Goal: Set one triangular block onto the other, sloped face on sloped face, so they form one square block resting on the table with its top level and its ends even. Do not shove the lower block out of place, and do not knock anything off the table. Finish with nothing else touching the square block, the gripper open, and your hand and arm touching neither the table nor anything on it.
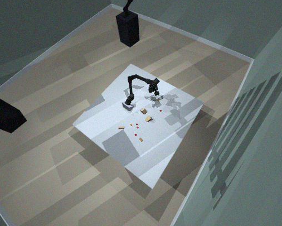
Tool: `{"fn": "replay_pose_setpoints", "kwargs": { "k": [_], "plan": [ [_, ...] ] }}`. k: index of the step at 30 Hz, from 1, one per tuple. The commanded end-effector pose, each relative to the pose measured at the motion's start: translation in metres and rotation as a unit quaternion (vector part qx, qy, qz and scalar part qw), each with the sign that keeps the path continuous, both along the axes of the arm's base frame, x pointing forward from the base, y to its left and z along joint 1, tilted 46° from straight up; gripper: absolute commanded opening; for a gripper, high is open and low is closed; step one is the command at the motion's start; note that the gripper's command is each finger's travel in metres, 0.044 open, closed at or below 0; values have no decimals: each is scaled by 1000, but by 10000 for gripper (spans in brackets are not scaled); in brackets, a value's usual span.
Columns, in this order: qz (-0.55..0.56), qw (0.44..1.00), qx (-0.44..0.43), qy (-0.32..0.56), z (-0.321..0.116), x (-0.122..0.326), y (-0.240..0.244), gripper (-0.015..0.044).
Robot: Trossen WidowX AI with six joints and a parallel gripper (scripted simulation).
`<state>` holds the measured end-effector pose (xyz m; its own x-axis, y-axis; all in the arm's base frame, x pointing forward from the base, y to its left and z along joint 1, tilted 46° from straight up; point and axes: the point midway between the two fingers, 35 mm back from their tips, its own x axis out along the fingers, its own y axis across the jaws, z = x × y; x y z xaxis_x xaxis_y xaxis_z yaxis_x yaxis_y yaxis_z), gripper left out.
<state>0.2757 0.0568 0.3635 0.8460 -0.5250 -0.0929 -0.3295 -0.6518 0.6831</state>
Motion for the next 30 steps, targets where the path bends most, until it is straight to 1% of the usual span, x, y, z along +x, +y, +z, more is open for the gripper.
{"fn": "replay_pose_setpoints", "kwargs": {
  "k": [1, 2, 3, 6, 8, 10, 12, 13, 18, 22, 26, 28, 30],
  "plan": [
    [3, 1000, -9, 9, -2, 2, 0, 426],
    [11, 999, -35, 35, -7, 6, 1, 440],
    [26, 994, -78, 79, -15, 14, 3, 440],
    [88, 943, -219, 234, -51, 38, 4, 440],
    [138, 885, -297, 331, -77, 50, 2, 440],
    [195, 811, -361, 416, -105, 58, -2, 440],
    [256, 731, -408, 484, -131, 62, -7, 440],
    [277, 703, -420, 503, -140, 62, -9, 440],
    [387, 560, -458, 571, -179, 59, -19, 440],
    [484, 447, -464, 592, -209, 51, -27, 440],
    [589, 343, -449, 577, -236, 38, -35, 440],
    [647, 292, -436, 553, -249, 29, -37, 440],
    [712, 240, -419, 510, -260, 19, -39, 440]
  ]
}}
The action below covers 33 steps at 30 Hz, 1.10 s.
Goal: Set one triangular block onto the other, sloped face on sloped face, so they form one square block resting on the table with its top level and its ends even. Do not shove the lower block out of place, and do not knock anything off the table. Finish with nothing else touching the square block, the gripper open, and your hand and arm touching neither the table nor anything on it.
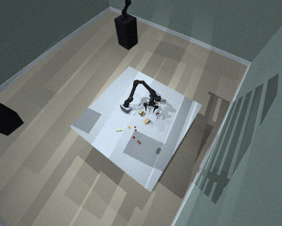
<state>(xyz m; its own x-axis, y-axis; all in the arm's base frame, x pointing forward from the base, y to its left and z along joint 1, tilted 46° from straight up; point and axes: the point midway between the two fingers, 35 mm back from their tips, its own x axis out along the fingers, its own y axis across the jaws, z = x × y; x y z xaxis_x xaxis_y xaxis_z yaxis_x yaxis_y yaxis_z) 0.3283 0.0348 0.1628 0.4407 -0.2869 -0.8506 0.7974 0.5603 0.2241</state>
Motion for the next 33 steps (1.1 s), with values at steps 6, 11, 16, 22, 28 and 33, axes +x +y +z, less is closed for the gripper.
{"fn": "replay_pose_setpoints", "kwargs": {
  "k": [6, 11, 16, 22, 28, 33],
  "plan": [
    [400, 836, 214, 308, -70, -54, -16, 440],
    [472, 776, 304, 287, -69, -62, -14, 440],
    [538, 723, 367, 230, -64, -64, -13, 440],
    [571, 698, 385, 194, -61, -63, -14, 440],
    [571, 698, 385, 194, -61, -63, -14, 440],
    [571, 698, 385, 194, -61, -63, -14, 440]
  ]
}}
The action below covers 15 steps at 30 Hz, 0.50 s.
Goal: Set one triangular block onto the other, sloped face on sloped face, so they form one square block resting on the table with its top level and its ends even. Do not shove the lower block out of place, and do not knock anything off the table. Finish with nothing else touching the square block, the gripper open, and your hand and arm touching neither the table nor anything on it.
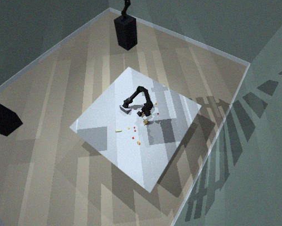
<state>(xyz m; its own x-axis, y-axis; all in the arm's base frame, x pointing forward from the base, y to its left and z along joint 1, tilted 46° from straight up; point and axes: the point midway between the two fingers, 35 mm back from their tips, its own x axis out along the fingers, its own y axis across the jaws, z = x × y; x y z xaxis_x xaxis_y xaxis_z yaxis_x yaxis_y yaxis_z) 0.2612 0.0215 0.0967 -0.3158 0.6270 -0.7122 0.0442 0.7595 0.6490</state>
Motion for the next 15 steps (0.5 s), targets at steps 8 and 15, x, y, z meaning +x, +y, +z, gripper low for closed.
{"fn": "replay_pose_setpoints", "kwargs": {
  "k": [8, 15],
  "plan": [
    [10, 999, 37, -9, -4, 1, 9, 440],
    [36, 998, 44, 31, -45, -23, 52, 440]
  ]
}}
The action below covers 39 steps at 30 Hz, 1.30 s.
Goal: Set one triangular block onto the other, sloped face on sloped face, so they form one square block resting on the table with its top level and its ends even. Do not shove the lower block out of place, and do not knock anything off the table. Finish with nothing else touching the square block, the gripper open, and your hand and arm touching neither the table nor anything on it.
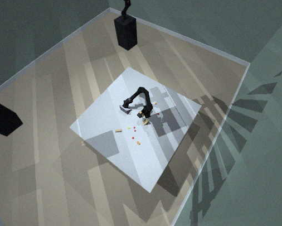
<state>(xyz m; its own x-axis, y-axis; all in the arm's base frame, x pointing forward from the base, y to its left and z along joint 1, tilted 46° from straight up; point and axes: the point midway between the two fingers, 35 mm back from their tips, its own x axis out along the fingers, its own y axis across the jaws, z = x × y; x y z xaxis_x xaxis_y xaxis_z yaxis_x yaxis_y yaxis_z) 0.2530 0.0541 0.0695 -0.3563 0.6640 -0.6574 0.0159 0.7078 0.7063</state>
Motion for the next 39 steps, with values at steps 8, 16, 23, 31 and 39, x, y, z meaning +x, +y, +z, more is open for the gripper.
{"fn": "replay_pose_setpoints", "kwargs": {
  "k": [8, 16, 23, 31, 39],
  "plan": [
    [21, 999, 5, 39, -32, -27, 33, 440],
    [21, 999, 5, 39, -34, -19, 32, 440],
    [21, 999, 5, 39, -34, -18, 31, 440],
    [21, 999, 5, 39, -34, -18, 31, 440],
    [23, 999, 4, 39, -35, -19, 31, 335]
  ]
}}
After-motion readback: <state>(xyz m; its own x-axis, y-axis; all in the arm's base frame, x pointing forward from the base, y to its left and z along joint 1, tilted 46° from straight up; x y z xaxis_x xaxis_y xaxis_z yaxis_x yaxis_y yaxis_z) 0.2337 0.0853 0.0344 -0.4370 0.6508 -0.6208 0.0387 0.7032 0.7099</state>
